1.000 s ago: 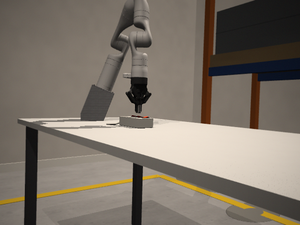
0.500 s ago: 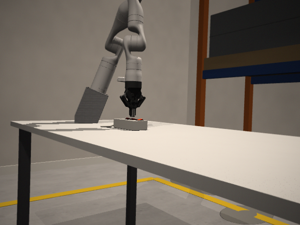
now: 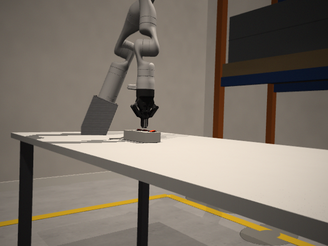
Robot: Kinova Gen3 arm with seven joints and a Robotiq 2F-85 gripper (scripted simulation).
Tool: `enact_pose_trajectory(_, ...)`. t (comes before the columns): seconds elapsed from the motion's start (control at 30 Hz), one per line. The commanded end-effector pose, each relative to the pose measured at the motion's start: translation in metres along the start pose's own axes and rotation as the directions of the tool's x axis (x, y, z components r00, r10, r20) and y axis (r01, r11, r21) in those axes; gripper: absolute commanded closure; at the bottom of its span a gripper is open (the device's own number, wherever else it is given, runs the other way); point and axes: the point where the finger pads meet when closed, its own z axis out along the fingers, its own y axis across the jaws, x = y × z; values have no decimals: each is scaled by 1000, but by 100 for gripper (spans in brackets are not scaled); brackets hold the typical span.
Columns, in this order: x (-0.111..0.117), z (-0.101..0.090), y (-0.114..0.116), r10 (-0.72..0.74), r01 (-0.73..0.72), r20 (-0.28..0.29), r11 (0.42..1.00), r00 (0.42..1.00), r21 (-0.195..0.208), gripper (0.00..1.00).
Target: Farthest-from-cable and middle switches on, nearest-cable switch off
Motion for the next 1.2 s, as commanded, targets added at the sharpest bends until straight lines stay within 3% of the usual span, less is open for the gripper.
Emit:
enact_pose_trajectory(0.0,-4,1,0,-16,16,8,1000,1000,2,100)
enact_pose_trajectory(1.17,-4,0,4,-17,17,3,1000,1000,-3,100)
